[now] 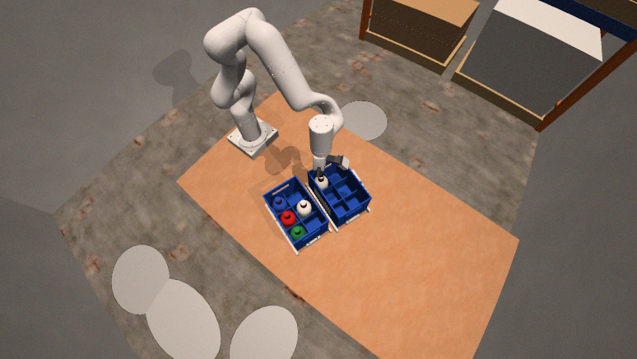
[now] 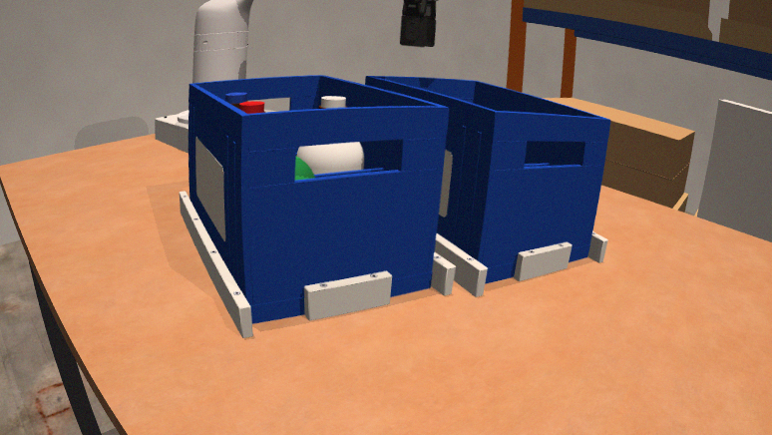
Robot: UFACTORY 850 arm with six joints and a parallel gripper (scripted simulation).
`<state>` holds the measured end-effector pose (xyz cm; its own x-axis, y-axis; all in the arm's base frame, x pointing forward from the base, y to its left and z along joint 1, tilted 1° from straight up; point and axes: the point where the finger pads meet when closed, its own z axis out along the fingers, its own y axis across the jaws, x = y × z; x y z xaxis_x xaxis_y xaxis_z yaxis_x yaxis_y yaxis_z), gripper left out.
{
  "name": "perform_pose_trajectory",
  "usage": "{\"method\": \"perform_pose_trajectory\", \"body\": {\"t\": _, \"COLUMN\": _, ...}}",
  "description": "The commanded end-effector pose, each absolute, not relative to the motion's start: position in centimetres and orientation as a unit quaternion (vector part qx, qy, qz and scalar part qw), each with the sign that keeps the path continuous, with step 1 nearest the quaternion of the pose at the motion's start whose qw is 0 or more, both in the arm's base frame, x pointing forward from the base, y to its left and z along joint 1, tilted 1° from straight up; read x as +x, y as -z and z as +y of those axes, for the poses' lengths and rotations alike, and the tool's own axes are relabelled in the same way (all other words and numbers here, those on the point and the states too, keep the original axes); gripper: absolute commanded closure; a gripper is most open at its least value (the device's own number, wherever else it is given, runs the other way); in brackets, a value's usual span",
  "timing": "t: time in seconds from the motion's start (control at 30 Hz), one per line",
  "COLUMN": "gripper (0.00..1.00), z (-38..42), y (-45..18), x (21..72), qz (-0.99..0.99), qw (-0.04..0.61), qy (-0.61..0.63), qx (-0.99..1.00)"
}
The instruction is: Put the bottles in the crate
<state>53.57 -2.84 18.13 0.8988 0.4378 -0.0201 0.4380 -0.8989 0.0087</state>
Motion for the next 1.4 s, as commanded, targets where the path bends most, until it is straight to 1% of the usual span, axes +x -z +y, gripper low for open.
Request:
{"method": "perform_pose_trajectory", "body": {"t": 0.0, "gripper": 0.35, "z": -4.6, "y": -18.3, "x": 52.8, "qz": 0.224, "qw": 0.007, "qy": 0.008, "qx": 0.974}}
{"method": "perform_pose_trajectory", "body": {"t": 1.37, "gripper": 0.35, "z": -20.6, "y": -18.6, "x": 45.8, "qz": 0.224, "qw": 0.007, "qy": 0.008, "qx": 0.974}}
